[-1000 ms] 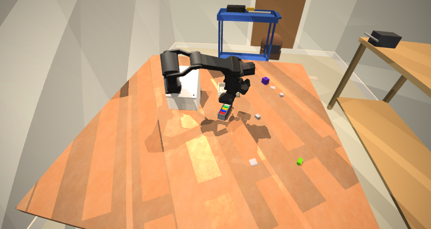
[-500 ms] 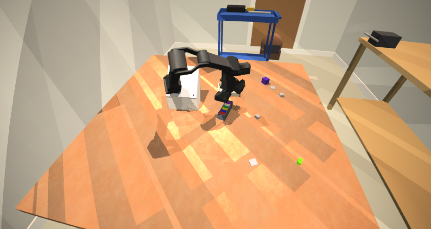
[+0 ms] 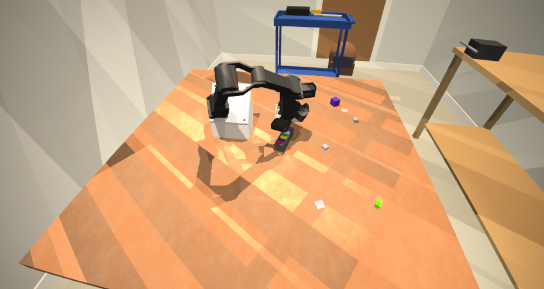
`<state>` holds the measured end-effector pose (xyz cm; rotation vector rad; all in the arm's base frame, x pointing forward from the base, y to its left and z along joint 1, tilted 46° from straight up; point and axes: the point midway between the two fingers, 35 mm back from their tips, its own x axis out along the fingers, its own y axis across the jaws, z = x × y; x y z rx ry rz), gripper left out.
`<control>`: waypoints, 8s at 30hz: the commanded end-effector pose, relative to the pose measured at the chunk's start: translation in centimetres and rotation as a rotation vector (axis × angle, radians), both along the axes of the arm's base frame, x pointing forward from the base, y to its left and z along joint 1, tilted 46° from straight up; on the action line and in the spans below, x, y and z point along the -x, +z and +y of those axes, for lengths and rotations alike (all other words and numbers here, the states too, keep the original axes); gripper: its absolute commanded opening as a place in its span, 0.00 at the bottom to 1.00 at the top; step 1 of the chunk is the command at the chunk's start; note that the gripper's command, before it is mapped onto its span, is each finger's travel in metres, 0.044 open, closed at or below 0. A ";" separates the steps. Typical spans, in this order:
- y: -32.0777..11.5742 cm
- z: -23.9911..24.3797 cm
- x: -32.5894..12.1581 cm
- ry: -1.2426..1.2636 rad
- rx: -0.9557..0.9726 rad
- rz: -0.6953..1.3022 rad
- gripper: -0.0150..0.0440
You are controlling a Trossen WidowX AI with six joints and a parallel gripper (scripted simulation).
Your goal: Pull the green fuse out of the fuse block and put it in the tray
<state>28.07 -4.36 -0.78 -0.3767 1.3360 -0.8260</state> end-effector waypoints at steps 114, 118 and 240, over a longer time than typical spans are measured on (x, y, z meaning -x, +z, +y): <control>0.6 0.7 0.1 0.001 0.004 0.008 0.25; 0.7 0.9 0.1 0.001 0.004 0.008 0.25; -11.0 16.4 -0.5 0.001 -0.006 0.005 0.81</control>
